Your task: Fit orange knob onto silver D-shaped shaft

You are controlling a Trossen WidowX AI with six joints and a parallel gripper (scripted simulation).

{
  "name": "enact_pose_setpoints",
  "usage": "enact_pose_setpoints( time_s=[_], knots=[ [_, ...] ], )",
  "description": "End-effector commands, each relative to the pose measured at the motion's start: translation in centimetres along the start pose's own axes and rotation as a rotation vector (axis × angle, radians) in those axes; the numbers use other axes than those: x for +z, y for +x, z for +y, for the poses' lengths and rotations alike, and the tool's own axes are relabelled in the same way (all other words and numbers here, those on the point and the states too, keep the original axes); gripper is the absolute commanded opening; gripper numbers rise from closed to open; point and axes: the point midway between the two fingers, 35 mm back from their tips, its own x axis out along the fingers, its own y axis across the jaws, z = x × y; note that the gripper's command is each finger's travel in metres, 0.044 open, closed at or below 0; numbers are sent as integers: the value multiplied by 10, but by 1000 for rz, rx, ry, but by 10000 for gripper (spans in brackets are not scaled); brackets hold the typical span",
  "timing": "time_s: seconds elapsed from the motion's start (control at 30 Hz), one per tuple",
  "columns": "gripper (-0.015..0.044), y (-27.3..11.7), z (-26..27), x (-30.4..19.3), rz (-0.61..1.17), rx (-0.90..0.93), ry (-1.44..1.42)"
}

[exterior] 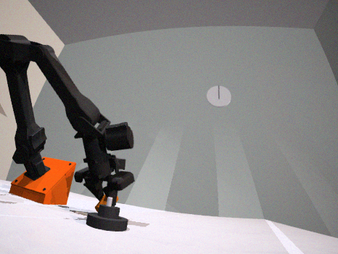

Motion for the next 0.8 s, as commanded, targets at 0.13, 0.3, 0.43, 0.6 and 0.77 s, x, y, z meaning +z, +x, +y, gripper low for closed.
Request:
enact_pose_setpoints(
  time_s=[0.13,0.3,0.43,0.6,0.77],
  knots=[
    [181,-3,1,-9,-146,-3,-5],
    [181,-5,1,-15,-233,-2,-6],
    [181,-5,1,-17,-274,-2,-6],
    [181,-7,1,-17,-223,-3,-6],
    [259,-6,1,-16,-235,-2,-10]
  ],
)
